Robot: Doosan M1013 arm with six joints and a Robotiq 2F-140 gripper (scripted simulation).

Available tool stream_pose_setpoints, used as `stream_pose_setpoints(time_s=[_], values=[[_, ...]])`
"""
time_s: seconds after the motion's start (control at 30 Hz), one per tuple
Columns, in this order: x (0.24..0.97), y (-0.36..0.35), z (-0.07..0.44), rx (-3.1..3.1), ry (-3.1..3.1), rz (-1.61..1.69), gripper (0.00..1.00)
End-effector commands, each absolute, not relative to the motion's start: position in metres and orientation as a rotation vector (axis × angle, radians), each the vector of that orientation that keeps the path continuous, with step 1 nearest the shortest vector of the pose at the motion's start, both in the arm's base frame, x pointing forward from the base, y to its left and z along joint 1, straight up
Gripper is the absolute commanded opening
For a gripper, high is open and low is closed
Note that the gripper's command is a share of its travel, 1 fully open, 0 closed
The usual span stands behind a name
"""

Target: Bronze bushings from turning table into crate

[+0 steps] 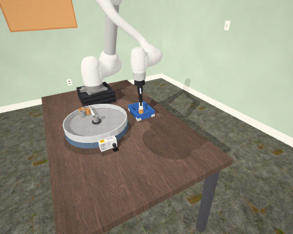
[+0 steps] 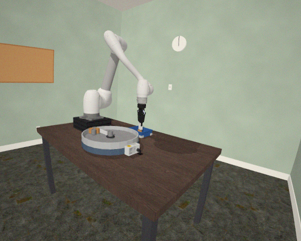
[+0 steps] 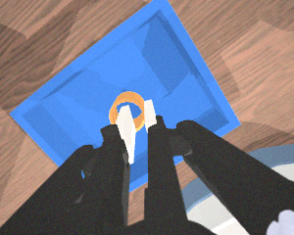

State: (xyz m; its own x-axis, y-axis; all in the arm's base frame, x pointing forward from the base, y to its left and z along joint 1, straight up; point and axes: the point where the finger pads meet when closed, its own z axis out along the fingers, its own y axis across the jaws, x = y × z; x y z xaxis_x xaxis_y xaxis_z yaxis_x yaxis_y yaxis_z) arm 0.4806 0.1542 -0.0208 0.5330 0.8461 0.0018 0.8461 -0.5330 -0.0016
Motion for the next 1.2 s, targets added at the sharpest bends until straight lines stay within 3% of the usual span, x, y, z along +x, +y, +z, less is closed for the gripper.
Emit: stream_pose_setpoints(time_s=[0.0, 0.57, 1.17], values=[[0.481, 0.154, -0.010, -2.748, -1.517, -0.001, 0.10], [0.481, 0.154, 0.052, -2.748, -1.517, -0.001, 0.10], [0.481, 0.154, 0.056, -2.748, -1.517, -0.001, 0.10]])
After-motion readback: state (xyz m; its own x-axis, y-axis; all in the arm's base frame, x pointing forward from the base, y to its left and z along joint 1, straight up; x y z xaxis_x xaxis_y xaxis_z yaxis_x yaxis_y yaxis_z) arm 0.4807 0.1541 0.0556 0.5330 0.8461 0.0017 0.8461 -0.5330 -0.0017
